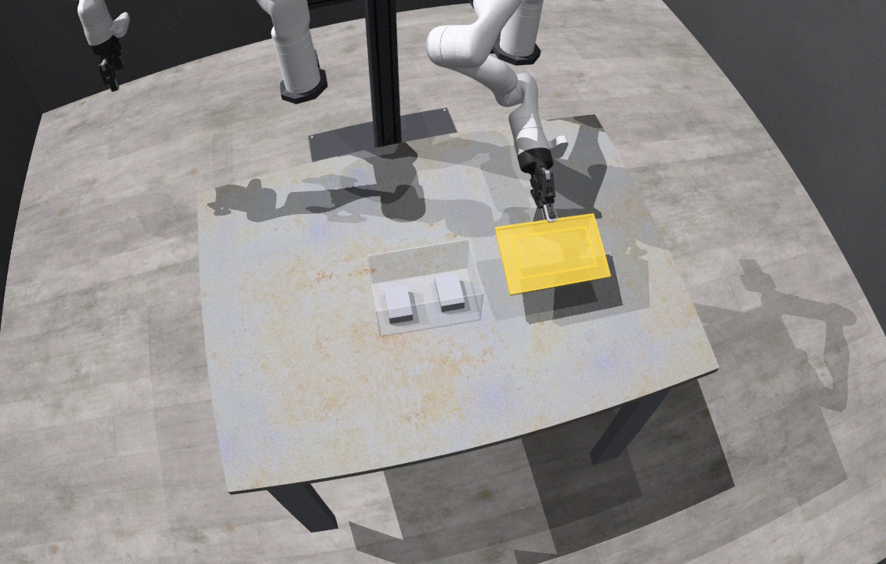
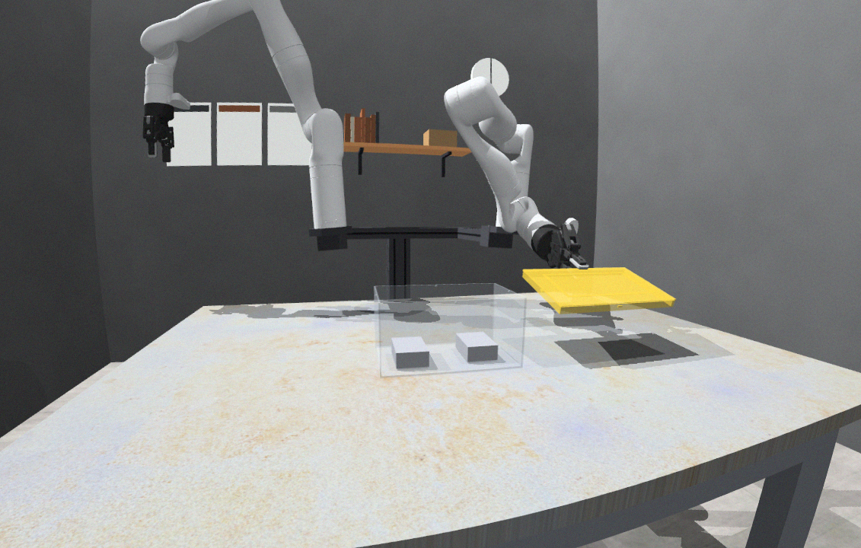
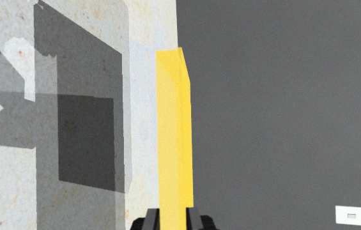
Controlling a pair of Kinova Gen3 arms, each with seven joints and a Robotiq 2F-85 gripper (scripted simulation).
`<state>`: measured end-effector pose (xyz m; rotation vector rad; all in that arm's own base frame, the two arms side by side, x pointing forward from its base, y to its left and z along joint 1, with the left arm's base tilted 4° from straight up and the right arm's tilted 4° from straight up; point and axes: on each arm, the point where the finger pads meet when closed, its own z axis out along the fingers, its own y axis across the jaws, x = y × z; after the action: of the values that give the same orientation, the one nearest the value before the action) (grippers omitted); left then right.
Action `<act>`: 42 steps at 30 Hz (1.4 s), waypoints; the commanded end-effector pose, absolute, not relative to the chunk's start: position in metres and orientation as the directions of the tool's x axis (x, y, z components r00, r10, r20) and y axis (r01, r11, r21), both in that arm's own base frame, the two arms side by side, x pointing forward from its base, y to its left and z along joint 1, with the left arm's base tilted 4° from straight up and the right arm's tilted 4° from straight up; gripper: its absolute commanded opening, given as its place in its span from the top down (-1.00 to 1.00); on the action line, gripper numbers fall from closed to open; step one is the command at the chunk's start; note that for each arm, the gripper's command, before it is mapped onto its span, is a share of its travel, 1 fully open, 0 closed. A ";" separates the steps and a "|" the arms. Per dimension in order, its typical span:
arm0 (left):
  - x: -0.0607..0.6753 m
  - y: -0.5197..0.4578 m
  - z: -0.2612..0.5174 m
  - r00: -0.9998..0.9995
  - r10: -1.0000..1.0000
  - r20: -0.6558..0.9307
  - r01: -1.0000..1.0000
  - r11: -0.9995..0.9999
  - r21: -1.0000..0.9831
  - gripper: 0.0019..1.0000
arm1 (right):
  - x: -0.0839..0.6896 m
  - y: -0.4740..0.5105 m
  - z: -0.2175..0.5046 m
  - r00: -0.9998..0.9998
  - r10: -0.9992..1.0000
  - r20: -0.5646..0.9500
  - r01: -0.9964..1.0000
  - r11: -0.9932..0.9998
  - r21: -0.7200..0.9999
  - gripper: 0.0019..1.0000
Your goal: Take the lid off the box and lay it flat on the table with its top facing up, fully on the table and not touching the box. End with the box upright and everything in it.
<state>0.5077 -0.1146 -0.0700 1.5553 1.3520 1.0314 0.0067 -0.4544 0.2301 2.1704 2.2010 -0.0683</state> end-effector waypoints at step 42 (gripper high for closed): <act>0.508 -0.112 -0.106 0.091 0.994 0.068 0.327 -0.094 0.940 0.54 | 0.007 -0.455 0.231 -0.014 0.998 -0.068 1.000 0.014 0.004 -1.00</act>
<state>0.5080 -0.1121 -0.1066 1.5553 1.3520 1.0314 0.0067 -0.4544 0.2301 2.1704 2.2010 -0.0683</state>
